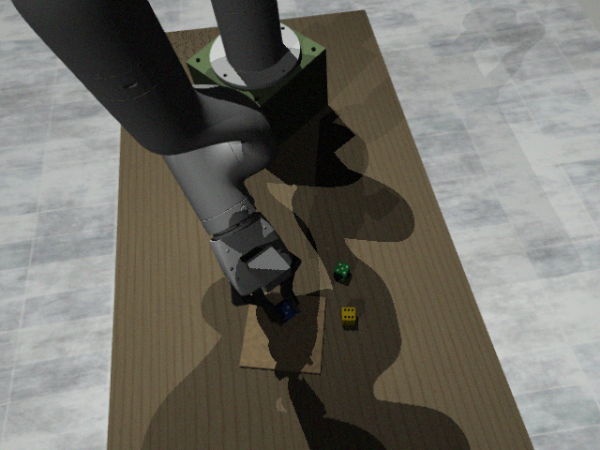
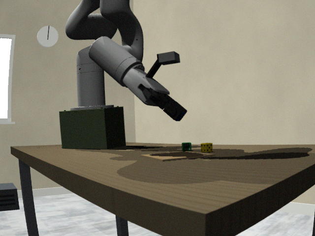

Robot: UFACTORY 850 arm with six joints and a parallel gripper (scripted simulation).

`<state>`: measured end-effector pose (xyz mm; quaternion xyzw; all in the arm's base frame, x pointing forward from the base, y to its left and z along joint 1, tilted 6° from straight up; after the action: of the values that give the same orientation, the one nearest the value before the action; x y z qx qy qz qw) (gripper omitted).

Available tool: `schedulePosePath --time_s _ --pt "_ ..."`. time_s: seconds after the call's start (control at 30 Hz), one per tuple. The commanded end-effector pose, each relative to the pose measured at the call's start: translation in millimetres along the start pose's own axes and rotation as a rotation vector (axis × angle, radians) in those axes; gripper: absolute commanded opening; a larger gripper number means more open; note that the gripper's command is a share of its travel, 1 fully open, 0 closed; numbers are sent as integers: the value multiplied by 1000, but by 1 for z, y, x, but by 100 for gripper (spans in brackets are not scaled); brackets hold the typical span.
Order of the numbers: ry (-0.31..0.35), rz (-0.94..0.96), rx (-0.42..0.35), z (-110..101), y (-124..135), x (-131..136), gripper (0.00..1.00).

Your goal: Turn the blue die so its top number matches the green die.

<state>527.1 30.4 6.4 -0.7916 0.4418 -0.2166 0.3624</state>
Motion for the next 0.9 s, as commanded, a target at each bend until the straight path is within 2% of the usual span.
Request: schedulePosePath --time_s 0.0,0.1,0.2,0.57,0.87 --pt "-12 -7 126 2 5 1 21" --pt "-18 -7 202 2 8 1 21" --pt "-20 -6 230 2 9 1 21" --pt "-20 -6 232 4 12 1 21" --pt "-20 -6 232 20 30 3 21"
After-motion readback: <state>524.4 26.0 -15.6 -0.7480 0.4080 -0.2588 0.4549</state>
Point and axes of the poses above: the point where the finger pads meet when closed, its own z axis out along the fingers, its own x axis across the jaws, y = z × x, the point moved 3 cm from there along -z, back along the fingers, and after that the axes turned 5 degrees about z, right-handed, at the moved point
